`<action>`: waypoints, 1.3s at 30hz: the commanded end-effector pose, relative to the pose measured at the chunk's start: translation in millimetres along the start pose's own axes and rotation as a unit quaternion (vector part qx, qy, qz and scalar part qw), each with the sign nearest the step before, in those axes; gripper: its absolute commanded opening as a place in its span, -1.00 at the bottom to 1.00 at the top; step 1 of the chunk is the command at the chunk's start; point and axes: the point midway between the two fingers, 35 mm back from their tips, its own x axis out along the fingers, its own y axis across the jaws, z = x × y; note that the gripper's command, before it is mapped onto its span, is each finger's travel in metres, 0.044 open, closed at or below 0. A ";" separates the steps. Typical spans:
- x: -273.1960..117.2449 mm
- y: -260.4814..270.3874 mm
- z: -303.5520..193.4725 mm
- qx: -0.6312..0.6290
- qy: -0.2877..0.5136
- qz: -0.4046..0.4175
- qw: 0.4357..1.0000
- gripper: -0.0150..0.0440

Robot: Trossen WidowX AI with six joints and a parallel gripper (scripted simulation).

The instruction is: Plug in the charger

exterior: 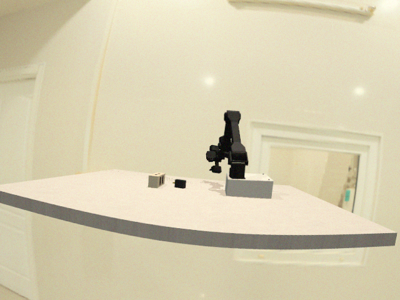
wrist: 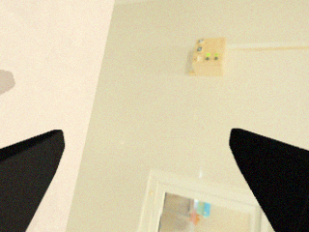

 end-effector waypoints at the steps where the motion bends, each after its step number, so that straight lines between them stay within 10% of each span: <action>1: 1.5 6.6 25.9 0.034 -0.013 0.028 0.999 1.00; 39: -66.3 90.6 249.0 0.271 -0.011 0.313 0.910 1.00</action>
